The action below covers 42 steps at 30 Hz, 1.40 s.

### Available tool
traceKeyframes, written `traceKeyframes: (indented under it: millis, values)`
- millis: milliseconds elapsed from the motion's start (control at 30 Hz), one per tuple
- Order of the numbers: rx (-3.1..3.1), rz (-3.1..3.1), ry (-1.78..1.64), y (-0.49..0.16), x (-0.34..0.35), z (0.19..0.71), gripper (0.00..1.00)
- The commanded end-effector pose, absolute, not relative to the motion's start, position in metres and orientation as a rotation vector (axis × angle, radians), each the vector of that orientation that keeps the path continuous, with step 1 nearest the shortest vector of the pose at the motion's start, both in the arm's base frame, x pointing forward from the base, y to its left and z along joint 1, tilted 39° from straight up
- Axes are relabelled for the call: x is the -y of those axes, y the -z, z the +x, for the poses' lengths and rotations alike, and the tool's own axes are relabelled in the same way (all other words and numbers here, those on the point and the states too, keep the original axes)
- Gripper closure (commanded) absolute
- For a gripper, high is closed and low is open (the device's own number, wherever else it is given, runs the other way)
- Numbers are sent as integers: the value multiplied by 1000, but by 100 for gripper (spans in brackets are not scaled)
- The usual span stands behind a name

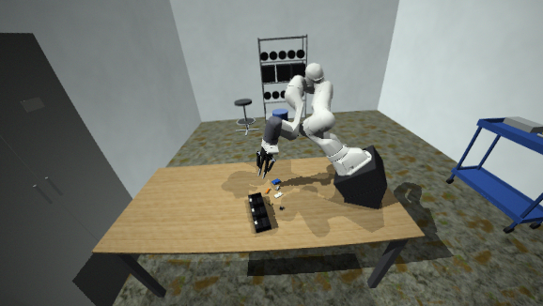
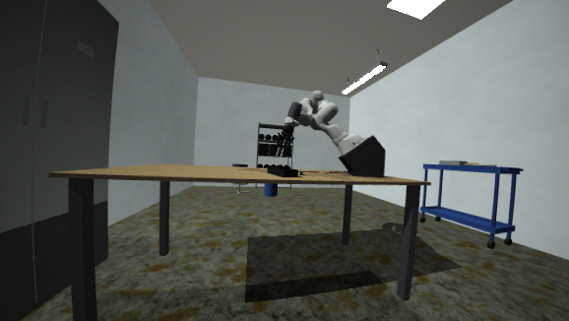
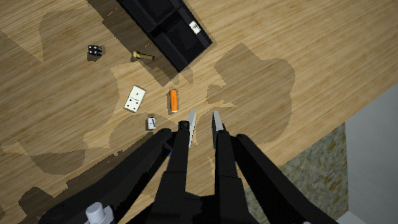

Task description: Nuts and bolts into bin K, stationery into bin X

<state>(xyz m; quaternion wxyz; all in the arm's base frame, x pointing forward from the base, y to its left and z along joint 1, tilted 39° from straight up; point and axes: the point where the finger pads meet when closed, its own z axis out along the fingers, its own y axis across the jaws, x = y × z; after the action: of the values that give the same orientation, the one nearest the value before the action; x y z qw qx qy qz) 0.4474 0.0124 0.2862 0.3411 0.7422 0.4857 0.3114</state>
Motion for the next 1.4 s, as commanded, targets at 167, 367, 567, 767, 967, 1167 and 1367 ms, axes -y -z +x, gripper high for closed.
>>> traceKeyframes:
  millis: [167,367,567,767,967,1167,1367]
  values:
    - [-1426,1872,-700,-242,-15,416,82]
    - [-1424,1848,-715,-243,-16,417,82]
    - [-1422,1836,-724,-244,-16,417,82]
    - [-1420,1830,-729,-244,-16,417,82]
    - [-1418,1824,-734,-244,-16,418,82]
    - [-1417,1820,-738,-245,-16,418,82]
    - [-1416,1817,-740,-245,-16,418,82]
